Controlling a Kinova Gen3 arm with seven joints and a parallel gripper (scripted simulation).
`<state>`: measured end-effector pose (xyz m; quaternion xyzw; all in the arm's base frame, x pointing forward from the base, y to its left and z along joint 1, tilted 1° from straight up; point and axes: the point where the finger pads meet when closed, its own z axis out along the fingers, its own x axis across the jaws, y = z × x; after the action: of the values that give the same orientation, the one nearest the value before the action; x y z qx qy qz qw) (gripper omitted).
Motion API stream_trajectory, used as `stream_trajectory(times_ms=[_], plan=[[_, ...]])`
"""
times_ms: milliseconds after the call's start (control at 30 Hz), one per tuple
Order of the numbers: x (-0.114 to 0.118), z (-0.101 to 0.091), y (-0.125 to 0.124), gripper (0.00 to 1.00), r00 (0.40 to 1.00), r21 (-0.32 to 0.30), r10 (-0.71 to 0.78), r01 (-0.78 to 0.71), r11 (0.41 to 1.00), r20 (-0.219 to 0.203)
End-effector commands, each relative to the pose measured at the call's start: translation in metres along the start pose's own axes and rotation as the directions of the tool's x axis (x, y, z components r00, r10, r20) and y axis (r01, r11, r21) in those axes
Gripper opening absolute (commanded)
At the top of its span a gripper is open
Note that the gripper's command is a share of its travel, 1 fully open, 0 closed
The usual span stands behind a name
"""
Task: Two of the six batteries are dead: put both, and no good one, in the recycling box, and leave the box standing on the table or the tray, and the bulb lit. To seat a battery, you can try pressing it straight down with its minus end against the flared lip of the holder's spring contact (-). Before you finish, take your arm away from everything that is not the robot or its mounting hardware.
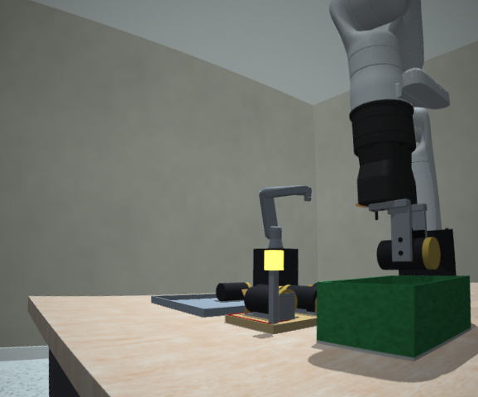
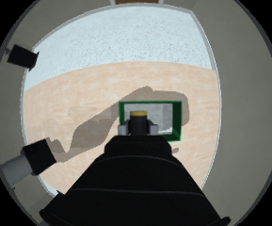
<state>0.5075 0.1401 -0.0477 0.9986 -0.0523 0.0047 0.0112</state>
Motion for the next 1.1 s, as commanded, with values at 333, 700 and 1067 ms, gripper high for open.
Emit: stream_trajectory(times_ms=[333, 700, 1067], plan=[[0.0019, 0.0002, -0.0041, 0.57, 1.000, 0.002, -0.011, 0.011, 1.000, -0.004], [0.0013, 0.0001, -0.0041, 0.57, 1.000, 0.002, -0.011, 0.011, 1.000, -0.003], [0.0013, 0.0001, -0.0041, 0.57, 1.000, 0.002, -0.011, 0.011, 1.000, -0.003]])
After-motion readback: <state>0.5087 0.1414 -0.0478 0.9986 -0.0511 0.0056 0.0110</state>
